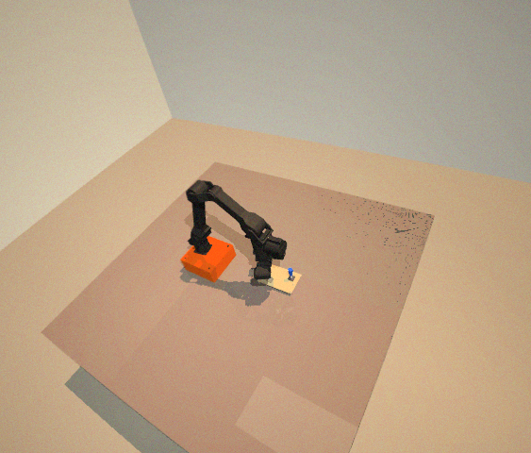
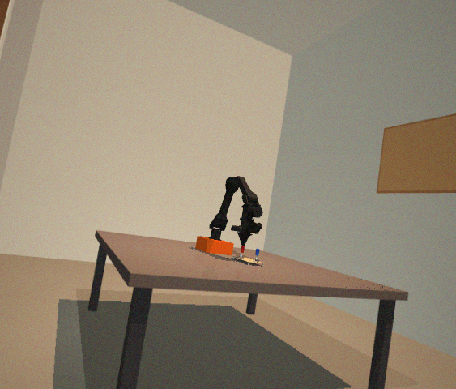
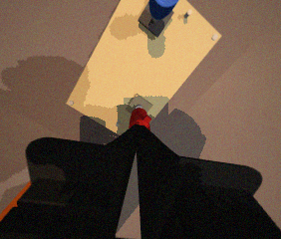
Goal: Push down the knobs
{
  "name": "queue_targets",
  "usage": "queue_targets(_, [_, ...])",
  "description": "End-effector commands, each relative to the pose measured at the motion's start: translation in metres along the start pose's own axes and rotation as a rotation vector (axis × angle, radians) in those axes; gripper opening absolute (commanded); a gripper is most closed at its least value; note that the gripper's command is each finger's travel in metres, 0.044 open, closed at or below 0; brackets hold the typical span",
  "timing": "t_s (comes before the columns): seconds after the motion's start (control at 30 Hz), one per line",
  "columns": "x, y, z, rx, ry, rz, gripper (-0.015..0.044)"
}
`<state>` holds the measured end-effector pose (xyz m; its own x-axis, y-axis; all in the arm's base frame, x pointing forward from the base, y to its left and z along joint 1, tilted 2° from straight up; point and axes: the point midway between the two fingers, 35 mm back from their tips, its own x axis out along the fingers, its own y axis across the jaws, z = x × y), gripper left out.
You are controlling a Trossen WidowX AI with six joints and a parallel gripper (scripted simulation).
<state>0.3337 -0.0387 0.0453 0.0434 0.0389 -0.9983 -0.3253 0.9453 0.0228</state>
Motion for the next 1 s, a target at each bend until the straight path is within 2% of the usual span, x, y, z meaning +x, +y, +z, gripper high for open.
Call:
queue_targets(0.0, [0.015,-0.001,0.002,-0.005,0.006,-0.002,0.0000])
queue_targets(0.97, [0.026,-0.001,0.002,-0.005,0.006,-0.001,0.0000])
